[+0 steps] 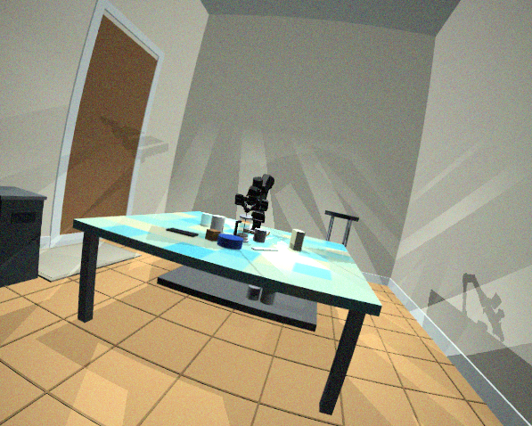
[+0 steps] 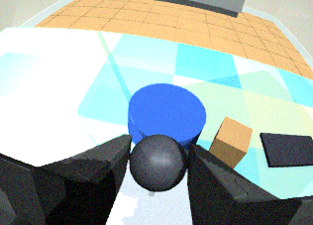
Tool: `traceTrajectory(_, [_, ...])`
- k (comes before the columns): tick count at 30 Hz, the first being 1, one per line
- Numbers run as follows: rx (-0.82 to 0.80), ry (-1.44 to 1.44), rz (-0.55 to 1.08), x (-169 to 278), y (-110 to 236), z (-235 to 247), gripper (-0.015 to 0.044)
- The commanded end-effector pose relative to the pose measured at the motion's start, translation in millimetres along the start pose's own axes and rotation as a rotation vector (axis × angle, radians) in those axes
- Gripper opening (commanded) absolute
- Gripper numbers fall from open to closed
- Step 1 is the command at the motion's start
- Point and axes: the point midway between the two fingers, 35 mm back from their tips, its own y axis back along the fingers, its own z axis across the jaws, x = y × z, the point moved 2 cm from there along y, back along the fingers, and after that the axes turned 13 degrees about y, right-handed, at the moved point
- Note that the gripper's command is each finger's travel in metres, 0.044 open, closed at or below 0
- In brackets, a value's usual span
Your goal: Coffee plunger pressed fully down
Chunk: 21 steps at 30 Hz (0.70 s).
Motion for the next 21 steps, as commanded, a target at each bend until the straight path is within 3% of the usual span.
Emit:
traceTrajectory(1, [-0.006,-0.01,0.033,8.1,-4.6,1.9,0.0117])
traceTrajectory(21, [-0.006,-0.01,0.033,7.2,-5.9,1.8,0.0117])
